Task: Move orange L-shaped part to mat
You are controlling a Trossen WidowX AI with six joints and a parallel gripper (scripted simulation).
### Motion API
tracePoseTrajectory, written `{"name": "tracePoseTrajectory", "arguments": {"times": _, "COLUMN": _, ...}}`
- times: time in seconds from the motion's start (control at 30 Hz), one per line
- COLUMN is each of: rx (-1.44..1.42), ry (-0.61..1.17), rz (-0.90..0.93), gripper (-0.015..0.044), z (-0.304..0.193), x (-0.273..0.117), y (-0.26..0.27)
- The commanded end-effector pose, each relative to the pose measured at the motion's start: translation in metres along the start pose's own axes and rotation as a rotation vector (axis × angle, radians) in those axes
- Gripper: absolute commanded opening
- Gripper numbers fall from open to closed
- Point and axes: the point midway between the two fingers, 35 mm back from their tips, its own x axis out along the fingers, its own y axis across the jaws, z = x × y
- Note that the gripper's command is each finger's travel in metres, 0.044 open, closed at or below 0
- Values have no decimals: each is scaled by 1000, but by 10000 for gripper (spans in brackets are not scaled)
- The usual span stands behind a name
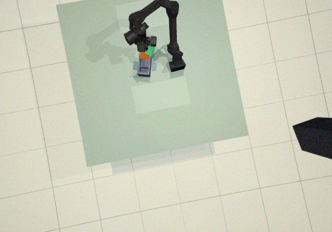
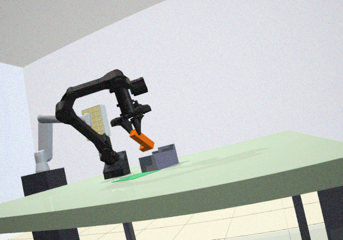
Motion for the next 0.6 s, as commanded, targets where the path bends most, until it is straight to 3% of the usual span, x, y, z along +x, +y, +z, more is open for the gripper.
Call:
{"name": "tracePoseTrajectory", "arguments": {"times": 0.0, "rx": -2, "ry": 2, "rz": -1, "gripper": 0, "z": -7, "x": 1, "y": 0}}
{"name": "tracePoseTrajectory", "arguments": {"times": 0.57, "rx": -1, "ry": 22, "rz": 15, "gripper": 0, "z": -33, "x": 9, "y": 1}}
